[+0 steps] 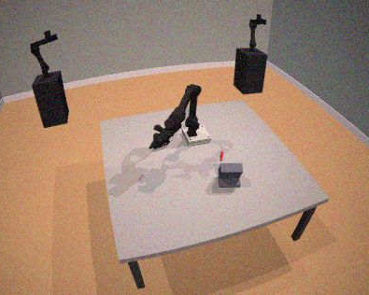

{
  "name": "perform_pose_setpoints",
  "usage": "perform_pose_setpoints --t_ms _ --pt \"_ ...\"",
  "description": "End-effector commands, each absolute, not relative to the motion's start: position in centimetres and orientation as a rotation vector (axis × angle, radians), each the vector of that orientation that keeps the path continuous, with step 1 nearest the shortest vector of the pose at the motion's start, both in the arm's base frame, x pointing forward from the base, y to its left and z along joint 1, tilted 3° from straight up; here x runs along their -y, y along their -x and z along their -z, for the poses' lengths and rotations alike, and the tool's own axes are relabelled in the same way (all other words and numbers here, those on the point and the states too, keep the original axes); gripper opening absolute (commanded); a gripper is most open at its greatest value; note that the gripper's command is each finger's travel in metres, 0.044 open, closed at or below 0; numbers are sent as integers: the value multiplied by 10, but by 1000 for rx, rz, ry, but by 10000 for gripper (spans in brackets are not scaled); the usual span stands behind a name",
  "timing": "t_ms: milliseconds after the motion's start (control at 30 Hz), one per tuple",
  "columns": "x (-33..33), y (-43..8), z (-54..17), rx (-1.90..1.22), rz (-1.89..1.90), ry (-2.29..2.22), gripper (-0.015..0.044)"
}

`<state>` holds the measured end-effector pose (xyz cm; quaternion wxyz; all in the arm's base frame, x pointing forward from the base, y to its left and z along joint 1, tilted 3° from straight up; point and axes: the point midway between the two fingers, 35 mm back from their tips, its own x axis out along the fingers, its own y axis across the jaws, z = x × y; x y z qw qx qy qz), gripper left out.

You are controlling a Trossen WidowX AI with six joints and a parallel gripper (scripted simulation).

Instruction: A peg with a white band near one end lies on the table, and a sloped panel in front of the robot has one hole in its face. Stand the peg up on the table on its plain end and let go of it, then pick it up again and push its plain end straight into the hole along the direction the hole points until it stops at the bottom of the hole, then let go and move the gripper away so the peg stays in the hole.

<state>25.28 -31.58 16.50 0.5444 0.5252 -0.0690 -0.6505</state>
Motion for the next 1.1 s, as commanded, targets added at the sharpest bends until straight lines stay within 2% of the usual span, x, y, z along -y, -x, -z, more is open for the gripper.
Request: perform_pose_setpoints --t_ms 0,533,1067 --pt "288 -278 -156 2 1471 -1222 440" --pt "175 -337 -130 -488 1179 -1095 440" --pt "61 -349 -110 -919 868 -878 440"
